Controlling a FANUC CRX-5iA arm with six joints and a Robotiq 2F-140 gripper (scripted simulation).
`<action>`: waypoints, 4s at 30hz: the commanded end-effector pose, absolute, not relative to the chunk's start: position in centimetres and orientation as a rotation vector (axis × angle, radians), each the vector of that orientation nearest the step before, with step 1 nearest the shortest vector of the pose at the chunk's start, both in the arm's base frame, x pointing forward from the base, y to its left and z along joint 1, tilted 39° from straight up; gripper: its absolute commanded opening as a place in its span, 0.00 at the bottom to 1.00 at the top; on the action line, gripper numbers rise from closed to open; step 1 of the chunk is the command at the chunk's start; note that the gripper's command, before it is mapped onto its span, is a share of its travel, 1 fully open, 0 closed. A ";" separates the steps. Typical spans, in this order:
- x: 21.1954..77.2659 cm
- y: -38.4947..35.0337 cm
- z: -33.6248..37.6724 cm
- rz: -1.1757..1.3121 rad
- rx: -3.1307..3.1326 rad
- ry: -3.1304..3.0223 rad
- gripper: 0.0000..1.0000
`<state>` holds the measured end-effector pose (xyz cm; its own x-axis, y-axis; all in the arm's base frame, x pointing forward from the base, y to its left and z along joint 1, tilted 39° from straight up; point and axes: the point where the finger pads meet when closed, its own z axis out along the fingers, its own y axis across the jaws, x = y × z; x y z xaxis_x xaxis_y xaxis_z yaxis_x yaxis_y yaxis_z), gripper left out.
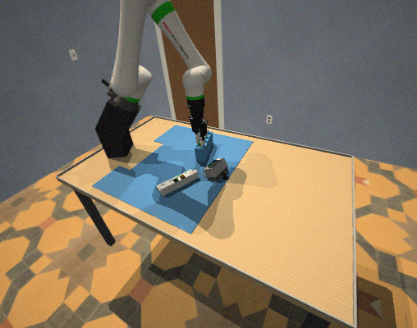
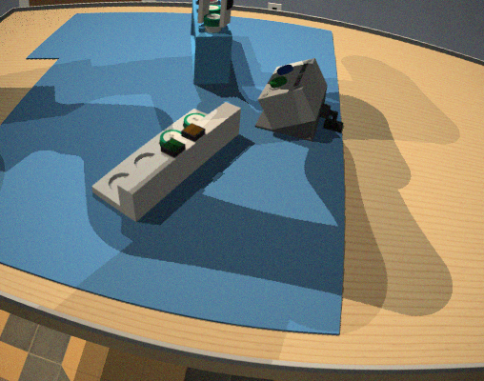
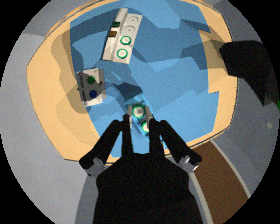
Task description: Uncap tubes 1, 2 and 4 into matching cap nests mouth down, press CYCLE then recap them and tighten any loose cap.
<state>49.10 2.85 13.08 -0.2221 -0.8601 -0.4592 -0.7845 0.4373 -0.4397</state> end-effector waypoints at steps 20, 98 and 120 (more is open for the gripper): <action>49.1 2.8 13.1 -0.315 -1.723 1.792 0.00; 49.0 2.8 13.1 -0.166 -1.374 2.048 0.00; 49.0 2.8 13.1 -0.539 -2.193 1.285 0.00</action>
